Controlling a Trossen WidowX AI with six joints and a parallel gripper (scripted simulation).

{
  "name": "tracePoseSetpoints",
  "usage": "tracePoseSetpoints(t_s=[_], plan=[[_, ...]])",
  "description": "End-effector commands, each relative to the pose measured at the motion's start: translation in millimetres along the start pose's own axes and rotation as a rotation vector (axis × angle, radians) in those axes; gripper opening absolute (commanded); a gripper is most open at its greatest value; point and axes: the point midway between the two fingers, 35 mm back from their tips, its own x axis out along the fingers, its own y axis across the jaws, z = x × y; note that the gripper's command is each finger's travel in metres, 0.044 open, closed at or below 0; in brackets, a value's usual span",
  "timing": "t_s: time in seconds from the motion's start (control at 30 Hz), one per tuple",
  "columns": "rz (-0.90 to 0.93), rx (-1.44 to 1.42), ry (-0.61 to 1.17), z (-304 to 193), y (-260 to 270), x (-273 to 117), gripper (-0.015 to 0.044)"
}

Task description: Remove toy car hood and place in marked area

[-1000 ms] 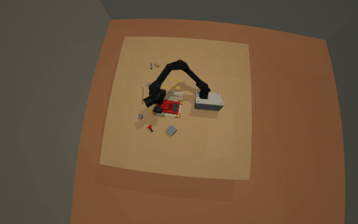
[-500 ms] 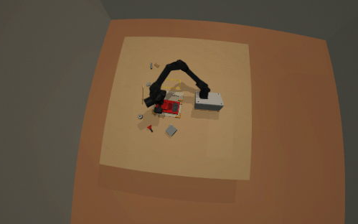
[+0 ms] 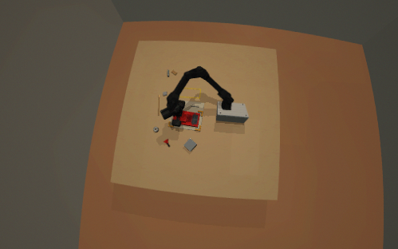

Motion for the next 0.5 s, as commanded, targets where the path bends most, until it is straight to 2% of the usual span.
tracePoseSetpoints(t_s=[0.0, 0.47], plan=[[-0.006, -0.005, 0.004, -0.8, -1.7, 3.2, 0.0440], [-0.006, -0.005, 0.004, -0.7, -1.7, 9.8, 0.0440]])
